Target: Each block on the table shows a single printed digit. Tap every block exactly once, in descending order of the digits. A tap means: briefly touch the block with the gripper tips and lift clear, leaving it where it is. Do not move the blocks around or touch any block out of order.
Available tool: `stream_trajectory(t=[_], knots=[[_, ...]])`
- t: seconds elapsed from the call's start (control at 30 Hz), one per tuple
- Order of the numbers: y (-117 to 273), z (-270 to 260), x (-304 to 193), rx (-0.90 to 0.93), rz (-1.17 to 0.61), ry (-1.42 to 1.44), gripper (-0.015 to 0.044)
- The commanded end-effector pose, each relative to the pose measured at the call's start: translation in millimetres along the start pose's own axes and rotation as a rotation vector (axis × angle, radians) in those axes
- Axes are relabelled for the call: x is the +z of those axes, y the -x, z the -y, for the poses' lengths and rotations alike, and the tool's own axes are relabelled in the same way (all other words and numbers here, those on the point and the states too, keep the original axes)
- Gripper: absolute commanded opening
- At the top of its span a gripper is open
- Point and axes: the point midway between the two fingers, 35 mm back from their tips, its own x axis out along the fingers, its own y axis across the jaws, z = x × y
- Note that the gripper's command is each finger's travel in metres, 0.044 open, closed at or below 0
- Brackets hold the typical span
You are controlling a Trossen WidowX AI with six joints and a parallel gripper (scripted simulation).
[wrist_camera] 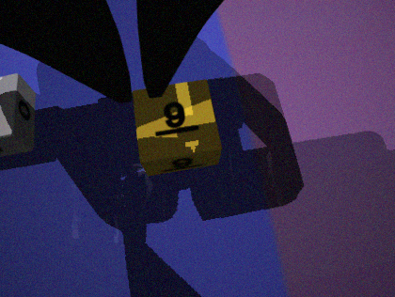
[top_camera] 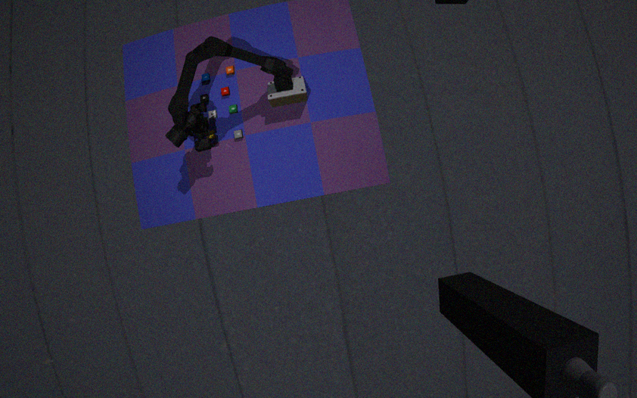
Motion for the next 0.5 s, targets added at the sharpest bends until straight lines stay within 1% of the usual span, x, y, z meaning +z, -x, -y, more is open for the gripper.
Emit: stream_trajectory(t=[0.0, 0.47], knots=[[-0.9, 0.1, 0.2, -0.002, 0.002, 0.002, 0.0020], [-19.2, 0.1, 0.6, -0.002, 0.002, 0.002, 0.0020]])
